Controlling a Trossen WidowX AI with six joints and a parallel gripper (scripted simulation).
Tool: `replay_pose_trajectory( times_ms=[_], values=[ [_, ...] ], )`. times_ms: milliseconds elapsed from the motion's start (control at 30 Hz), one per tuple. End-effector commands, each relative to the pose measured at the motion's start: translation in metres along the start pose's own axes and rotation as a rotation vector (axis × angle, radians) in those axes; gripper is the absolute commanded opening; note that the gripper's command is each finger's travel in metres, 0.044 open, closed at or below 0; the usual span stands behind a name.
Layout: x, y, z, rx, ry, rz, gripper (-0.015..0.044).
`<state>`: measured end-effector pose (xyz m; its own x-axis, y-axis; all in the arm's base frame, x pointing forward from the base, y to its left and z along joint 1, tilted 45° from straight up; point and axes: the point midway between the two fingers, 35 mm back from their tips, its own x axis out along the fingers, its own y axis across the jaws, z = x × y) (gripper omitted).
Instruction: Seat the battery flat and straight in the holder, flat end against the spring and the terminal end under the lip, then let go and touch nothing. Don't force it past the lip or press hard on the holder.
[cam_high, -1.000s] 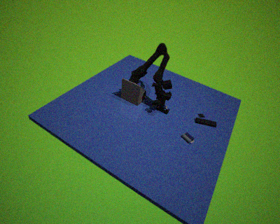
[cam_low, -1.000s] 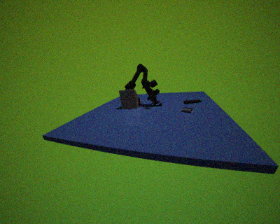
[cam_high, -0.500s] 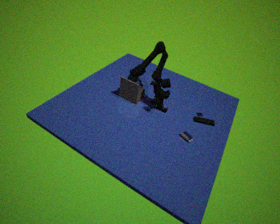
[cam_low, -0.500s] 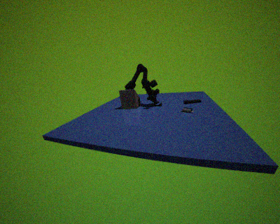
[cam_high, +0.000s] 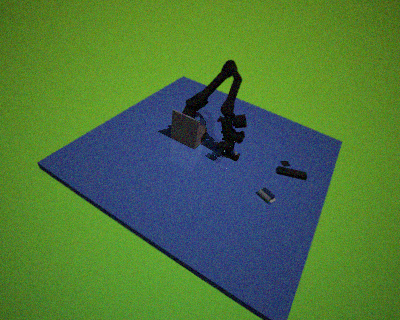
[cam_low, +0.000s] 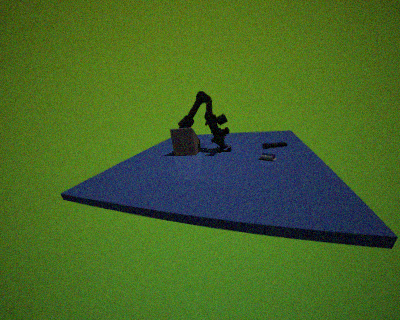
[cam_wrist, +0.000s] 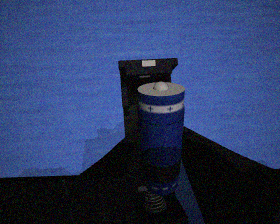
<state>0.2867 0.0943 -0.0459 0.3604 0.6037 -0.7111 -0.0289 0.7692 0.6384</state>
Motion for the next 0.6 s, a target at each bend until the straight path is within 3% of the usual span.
replay_pose_trajectory(
  times_ms=[0, 567],
  values=[
    [0.0032, -0.0038, -0.0036, 0.006, 0.032, -0.01, 0.0086],
    [0.0076, -0.0055, -0.001, 0.003, 0.118, -0.021, 0.0086]
  ],
)
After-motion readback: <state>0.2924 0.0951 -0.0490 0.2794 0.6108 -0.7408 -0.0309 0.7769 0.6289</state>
